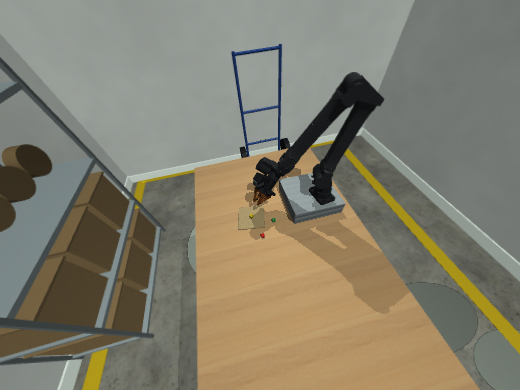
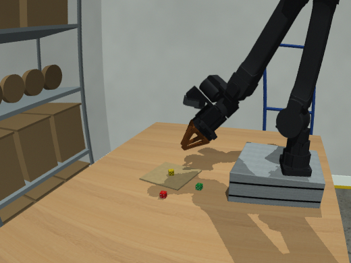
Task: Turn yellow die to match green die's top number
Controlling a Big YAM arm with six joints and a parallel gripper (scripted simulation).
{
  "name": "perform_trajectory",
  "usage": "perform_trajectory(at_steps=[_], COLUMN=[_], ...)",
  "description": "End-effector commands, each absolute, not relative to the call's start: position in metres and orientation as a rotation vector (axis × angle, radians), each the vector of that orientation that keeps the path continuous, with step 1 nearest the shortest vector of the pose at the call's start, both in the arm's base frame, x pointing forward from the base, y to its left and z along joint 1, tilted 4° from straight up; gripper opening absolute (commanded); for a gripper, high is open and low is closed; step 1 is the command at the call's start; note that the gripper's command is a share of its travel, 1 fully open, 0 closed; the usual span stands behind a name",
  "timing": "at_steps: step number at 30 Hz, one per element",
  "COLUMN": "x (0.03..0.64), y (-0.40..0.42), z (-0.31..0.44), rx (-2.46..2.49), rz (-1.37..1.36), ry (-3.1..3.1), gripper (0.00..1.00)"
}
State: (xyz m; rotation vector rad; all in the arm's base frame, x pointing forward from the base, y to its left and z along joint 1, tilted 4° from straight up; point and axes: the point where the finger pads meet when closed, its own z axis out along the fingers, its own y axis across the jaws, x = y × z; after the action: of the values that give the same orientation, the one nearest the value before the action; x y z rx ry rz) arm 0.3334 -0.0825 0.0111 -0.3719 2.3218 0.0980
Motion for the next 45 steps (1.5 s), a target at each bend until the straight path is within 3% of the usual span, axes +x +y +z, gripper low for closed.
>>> perform_trajectory(at_steps=[1,7,20,21,45], x=[0.375,0.392,0.405,0.406,0.410], y=[-0.086,-0.075,-0.077,-0.077,-0.070], z=[0.051,0.057,0.076,0.077,0.073], rx=[-0.468,-0.492,-0.487,-0.487,-0.512], rz=[0.044,-0.027,-0.127,-0.128,-0.126], ry=[2.378,2.808,3.089,3.086,3.080], gripper=[0.29,0.29,0.29,1.00,1.00])
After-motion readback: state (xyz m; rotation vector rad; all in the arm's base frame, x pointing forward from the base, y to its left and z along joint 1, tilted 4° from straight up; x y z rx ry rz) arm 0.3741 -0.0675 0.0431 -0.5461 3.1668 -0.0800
